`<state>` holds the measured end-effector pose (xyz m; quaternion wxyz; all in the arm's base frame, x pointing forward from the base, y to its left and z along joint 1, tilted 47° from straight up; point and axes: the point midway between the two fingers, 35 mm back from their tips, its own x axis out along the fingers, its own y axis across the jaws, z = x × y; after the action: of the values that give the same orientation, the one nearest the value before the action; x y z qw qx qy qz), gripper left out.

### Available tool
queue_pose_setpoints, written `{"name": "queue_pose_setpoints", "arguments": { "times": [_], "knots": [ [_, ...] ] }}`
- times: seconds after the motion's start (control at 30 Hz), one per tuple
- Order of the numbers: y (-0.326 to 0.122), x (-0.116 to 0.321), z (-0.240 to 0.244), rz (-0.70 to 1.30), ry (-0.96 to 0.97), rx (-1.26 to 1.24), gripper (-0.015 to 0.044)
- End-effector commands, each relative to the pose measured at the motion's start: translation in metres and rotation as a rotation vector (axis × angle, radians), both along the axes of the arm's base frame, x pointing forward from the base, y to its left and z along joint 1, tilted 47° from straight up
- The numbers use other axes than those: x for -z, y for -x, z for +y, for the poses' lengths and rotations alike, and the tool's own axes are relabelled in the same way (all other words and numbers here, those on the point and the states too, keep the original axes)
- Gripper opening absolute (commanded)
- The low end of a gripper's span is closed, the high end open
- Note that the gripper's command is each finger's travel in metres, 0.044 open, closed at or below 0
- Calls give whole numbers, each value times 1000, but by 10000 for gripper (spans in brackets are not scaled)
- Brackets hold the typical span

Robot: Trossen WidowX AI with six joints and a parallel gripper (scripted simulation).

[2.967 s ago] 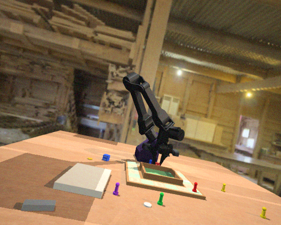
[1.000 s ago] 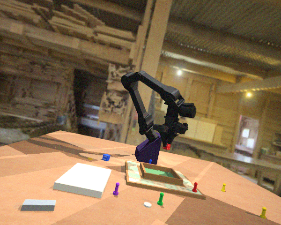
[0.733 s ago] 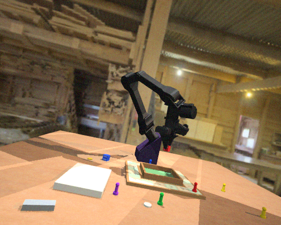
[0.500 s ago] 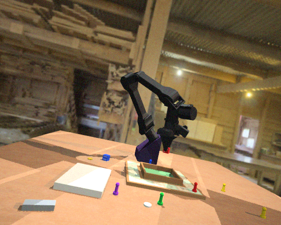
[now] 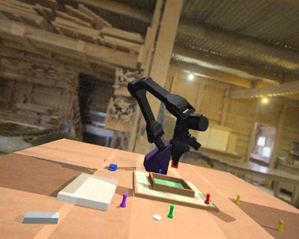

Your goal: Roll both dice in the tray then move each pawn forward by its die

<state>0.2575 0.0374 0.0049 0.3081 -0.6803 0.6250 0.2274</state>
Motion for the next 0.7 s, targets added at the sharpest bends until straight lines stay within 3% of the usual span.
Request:
{"name": "queue_pose_setpoints", "arguments": {
  "times": [0.0, 0.23, 0.67],
  "knots": [
    [-11, -1, -5, 63, 22, -67, 0],
    [-13, 0, -8, 100, 10, -87, 0],
    [-3, 12, -16, 211, -398, -48, 0]
  ]
}}
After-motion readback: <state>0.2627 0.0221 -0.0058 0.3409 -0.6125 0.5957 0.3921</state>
